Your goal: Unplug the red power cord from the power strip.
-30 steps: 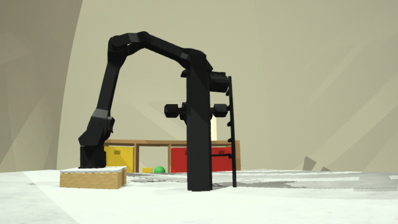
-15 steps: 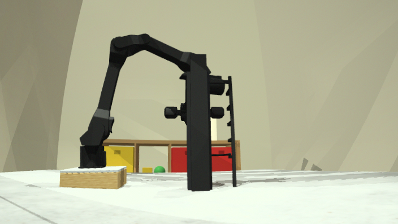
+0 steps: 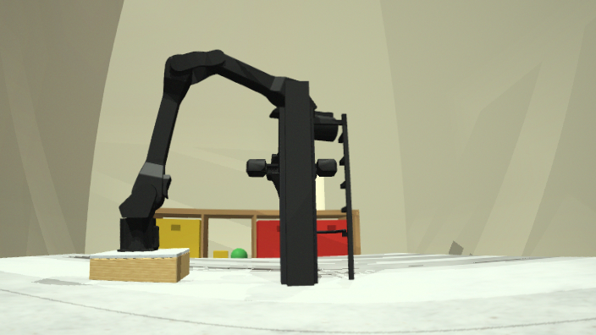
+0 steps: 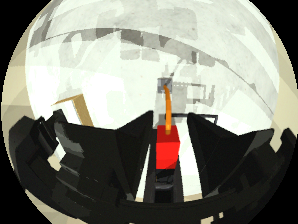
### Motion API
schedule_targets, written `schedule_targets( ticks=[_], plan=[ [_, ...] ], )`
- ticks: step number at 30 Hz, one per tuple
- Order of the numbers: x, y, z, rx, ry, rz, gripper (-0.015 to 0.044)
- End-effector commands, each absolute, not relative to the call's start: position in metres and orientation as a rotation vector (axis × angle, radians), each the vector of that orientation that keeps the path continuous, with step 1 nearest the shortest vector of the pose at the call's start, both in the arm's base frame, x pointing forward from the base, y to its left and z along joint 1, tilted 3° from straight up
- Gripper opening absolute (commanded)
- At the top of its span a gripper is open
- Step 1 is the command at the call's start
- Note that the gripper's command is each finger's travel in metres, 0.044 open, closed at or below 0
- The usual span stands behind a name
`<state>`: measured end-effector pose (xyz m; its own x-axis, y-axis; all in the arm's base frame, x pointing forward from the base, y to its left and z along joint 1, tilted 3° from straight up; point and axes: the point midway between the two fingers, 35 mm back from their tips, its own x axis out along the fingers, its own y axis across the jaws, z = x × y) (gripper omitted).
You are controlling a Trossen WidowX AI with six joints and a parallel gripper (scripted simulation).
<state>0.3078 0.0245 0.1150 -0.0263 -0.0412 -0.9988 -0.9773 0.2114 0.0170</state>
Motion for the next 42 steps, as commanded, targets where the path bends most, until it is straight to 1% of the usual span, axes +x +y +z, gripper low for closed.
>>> schedule_targets(
  ticks=[1,10,34,42],
  plan=[
    [0.308,0.024,0.12,-1.089,1.336,1.064,0.016],
    [0.308,0.023,0.125,-1.102,1.318,1.082,0.016],
    [0.302,-0.014,0.127,-1.105,1.321,1.08,0.016],
    [0.302,-0.015,0.122,-1.105,1.321,1.08,0.016]
  ],
)
